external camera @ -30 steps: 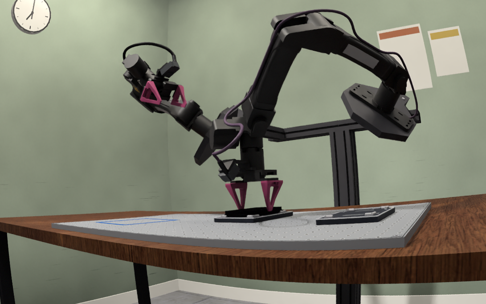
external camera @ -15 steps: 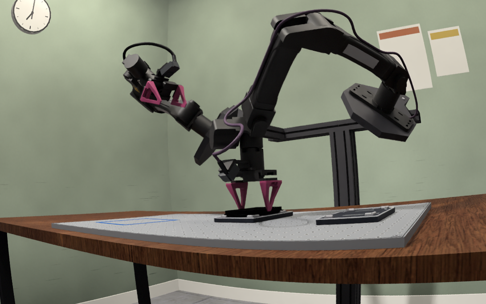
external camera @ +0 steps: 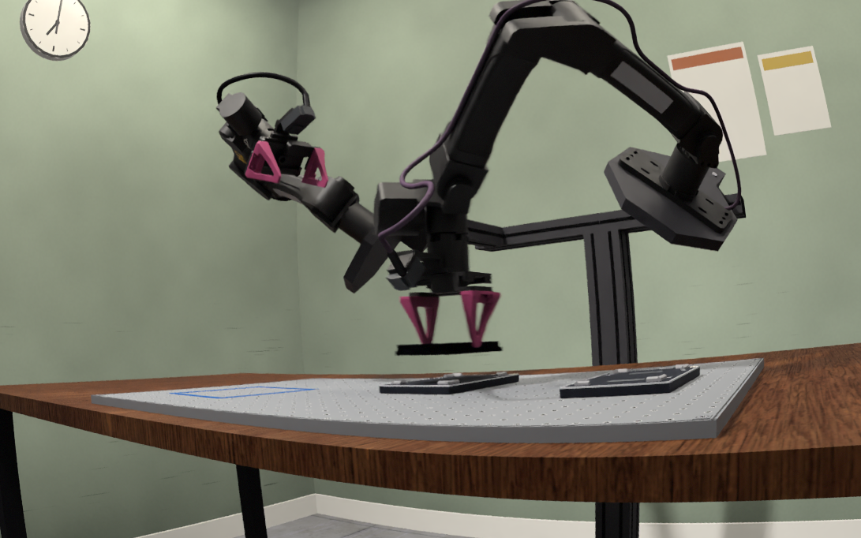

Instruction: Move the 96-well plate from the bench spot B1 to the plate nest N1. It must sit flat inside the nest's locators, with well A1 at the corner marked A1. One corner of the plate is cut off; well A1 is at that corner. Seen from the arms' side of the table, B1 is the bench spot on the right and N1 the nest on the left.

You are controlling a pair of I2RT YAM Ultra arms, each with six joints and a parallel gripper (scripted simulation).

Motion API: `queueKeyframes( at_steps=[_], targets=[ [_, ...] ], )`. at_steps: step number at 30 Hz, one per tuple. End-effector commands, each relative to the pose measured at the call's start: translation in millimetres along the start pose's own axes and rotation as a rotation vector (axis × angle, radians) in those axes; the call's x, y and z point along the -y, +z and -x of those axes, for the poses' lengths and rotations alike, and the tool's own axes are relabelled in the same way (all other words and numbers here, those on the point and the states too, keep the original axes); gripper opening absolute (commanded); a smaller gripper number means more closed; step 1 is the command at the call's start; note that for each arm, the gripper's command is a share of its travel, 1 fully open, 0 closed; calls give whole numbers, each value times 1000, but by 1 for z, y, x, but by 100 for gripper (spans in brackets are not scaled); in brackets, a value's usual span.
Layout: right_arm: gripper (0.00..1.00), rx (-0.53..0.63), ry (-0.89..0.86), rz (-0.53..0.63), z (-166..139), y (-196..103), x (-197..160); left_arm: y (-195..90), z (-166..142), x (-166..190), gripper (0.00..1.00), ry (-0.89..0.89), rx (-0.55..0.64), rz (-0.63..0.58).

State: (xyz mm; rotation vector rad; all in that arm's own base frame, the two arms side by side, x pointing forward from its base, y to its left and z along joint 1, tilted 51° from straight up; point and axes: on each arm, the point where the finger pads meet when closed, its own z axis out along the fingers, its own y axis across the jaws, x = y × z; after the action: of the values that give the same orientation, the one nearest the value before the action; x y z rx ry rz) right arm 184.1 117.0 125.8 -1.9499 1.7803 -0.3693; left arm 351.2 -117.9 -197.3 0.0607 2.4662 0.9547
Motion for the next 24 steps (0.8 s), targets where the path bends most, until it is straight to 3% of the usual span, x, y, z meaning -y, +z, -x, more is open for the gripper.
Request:
queueKeyframes(
  at_steps=[1, 7, 12, 16, 18, 24],
  targets=[
    [100, 32, 50, -63, 18, 3, 20, -7, 12, -6, 78, 0, 38, -10],
    [100, 67, 195, -197, 73, 34, 56, -7, 23, -75, 78, 14, 29, -23],
    [100, 122, 276, -268, 117, 51, 63, -7, 28, -123, 78, 17, 15, -21],
    [100, 159, 326, -302, 148, 66, 58, -7, 31, -157, 78, 14, 5, -20],
    [100, 159, 326, -302, 148, 66, 58, -7, 31, -157, 78, 14, 5, -20],
    [100, 163, 362, -316, 187, 109, 25, -7, 36, -205, 78, -4, -8, -18]
  ],
)
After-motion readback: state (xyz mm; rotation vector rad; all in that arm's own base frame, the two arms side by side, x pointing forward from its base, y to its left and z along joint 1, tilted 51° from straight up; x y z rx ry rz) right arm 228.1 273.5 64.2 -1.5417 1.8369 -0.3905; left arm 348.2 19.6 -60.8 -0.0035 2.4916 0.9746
